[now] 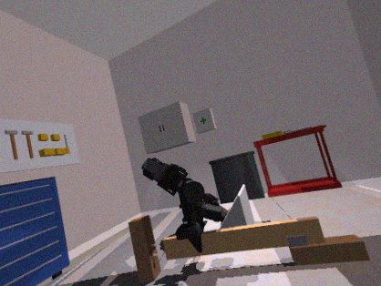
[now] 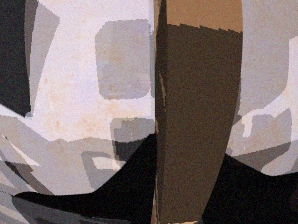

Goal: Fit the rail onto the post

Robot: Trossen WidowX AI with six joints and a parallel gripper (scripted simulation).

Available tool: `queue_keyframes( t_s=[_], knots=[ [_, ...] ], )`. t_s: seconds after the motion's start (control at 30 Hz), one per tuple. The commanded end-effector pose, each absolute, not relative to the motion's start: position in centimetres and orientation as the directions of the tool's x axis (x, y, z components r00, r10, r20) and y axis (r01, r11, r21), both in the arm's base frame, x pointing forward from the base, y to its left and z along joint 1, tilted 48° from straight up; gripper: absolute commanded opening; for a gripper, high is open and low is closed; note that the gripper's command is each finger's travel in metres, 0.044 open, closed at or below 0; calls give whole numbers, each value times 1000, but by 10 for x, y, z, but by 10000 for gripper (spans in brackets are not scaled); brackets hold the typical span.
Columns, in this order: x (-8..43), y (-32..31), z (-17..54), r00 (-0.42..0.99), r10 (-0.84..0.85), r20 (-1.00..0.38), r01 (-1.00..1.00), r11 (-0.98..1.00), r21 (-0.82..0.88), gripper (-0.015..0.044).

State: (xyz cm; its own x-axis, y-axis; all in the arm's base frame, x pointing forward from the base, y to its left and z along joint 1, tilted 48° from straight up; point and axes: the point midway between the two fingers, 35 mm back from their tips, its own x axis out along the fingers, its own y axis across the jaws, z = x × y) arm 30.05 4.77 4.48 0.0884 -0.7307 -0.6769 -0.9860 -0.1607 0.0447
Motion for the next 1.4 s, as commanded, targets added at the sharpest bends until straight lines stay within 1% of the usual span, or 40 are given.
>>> queue_keyframes(
  t_s=[0.0,1.37],
  knots=[
    [301,48,46,90,-729,-679,-985,-165,47,0],
    [303,39,55,90,-730,-678,-985,-165,47,0]
  ],
)
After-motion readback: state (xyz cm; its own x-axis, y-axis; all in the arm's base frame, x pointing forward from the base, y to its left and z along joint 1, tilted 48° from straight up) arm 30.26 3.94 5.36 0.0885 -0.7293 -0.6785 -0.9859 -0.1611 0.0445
